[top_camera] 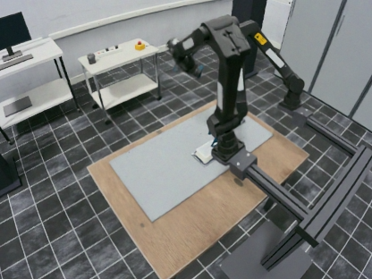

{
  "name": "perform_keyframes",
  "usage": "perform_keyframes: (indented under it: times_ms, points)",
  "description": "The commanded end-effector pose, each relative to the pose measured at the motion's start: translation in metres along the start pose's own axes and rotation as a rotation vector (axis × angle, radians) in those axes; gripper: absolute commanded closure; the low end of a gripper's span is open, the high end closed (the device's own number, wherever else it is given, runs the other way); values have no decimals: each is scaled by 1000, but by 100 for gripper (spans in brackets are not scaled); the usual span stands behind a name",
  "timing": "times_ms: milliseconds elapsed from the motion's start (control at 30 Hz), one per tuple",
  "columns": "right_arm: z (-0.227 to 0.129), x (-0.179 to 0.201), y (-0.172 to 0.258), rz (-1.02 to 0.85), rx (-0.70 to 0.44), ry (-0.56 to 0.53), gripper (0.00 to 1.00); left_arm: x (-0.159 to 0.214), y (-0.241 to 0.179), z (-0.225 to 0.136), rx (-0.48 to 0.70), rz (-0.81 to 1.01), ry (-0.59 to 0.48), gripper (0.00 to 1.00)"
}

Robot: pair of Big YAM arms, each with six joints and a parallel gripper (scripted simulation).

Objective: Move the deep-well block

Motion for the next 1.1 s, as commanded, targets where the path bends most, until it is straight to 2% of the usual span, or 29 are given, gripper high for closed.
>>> perform_keyframes:
  times_ms: [0,167,233,333,467,600,733,1067]
  points:
    - [-3,-4,-1,16,6,-19,0,67,-9,-20,46,163,48,0]
    - [-3,-4,-1,16,6,-19,0,142,-46,-34,116,157,52,0]
    - [-3,-4,-1,16,6,-19,0,142,-46,-34,116,157,52,0]
    - [-3,-4,-1,16,6,-19,0,176,-76,-42,152,146,26,0]
    - [-3,-4,-1,16,6,-19,0,200,-108,-47,174,129,-14,0]
    - [-3,-4,-1,16,6,-19,0,211,-131,-52,179,100,-62,0]
    - [-3,-4,-1,16,6,-19,0,207,-121,-65,139,94,-103,0]
    - [-3,-4,-1,16,6,-19,0,206,-123,-68,144,52,-131,0]
Point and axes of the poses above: on each arm, the point where the finger pads meet when closed, its own z axis out along the fingers, its own y axis across the jaws, x = y × z, the point moved 4 cm from there along -z, back along the fingers, and after that the axes turned 8 degrees about -z, right-handed, at the moved point
